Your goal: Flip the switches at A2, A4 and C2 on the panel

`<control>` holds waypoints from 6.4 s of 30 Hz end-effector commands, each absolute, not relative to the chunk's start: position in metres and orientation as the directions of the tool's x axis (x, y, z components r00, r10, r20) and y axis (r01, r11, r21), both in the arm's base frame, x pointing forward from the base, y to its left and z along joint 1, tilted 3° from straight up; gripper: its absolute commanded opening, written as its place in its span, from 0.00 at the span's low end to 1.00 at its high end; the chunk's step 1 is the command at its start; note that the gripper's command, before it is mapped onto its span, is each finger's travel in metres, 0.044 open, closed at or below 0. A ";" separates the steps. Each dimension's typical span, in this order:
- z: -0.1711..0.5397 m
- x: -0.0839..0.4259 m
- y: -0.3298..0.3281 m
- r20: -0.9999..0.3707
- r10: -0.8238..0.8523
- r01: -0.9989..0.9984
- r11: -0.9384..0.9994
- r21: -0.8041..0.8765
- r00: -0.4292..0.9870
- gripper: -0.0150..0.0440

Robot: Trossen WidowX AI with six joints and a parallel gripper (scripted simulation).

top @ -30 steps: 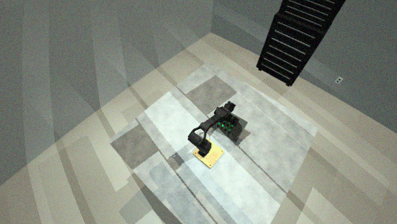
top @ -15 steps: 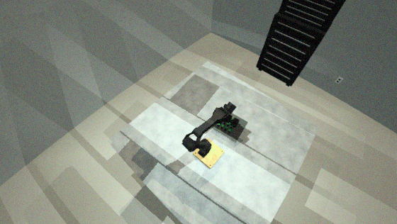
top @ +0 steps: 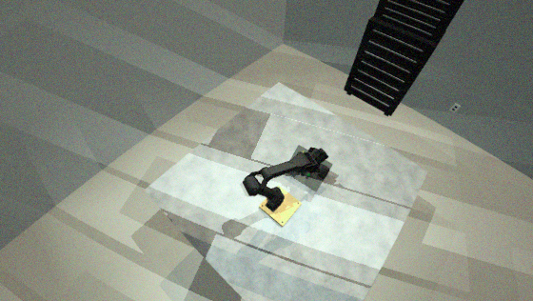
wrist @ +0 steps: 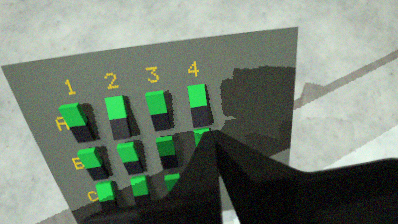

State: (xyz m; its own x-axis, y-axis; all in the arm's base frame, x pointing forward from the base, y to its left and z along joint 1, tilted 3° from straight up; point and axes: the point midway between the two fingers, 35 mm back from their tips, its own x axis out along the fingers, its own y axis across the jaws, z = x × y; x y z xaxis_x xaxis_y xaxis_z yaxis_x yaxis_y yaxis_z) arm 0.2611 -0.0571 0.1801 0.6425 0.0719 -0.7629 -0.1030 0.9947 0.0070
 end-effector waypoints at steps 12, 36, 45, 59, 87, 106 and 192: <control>0.153 0.274 -0.054 -0.764 0.084 -0.104 0.994 0.022 0.640 0.25; 0.142 0.283 -0.053 -0.764 0.084 -0.104 0.994 0.022 0.640 0.25; 0.142 0.283 -0.053 -0.764 0.084 -0.104 0.994 0.022 0.640 0.25; 0.142 0.283 -0.053 -0.764 0.084 -0.104 0.994 0.022 0.640 0.25; 0.139 0.286 -0.053 -0.763 0.084 -0.104 0.994 0.022 0.640 0.25; 0.157 0.274 -0.056 -0.769 0.086 -0.109 0.994 0.022 0.633 0.25; 0.094 0.213 0.007 -0.767 0.089 -0.104 0.994 0.030 0.636 0.25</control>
